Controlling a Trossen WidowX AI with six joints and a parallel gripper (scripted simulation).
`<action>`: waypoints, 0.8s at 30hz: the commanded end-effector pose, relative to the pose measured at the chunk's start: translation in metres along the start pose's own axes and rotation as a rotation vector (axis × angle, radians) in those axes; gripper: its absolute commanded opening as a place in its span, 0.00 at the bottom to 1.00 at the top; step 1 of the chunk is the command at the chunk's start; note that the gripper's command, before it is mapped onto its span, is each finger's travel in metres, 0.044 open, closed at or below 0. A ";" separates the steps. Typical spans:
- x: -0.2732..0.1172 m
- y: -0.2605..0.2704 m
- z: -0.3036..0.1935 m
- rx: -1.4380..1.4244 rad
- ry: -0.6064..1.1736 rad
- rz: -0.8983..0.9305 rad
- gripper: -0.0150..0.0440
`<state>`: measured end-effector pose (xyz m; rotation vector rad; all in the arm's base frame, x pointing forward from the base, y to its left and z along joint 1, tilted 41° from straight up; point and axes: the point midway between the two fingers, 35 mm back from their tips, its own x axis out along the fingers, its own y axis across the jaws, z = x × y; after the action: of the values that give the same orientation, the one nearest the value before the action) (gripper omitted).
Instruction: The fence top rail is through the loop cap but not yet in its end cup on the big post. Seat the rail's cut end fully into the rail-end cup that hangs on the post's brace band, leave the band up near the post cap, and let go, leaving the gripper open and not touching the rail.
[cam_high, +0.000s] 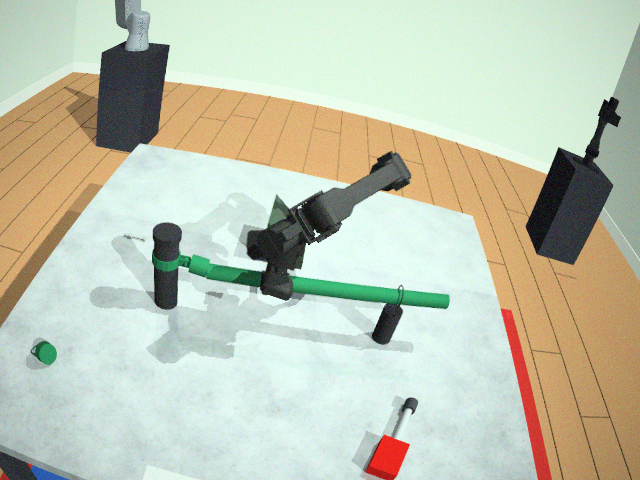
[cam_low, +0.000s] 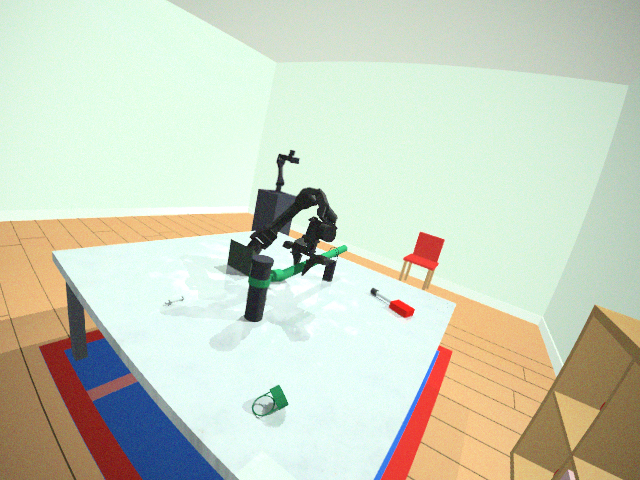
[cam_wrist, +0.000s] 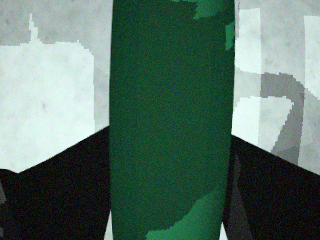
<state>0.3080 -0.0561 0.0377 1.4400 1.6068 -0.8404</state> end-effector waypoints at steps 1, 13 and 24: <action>0.000 0.000 0.000 0.001 0.000 0.001 0.25; -0.002 0.000 0.001 0.002 -0.005 0.001 0.25; -0.003 -0.001 0.003 0.003 -0.009 0.000 0.25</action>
<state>0.3078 -0.0560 0.0378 1.4394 1.6080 -0.8416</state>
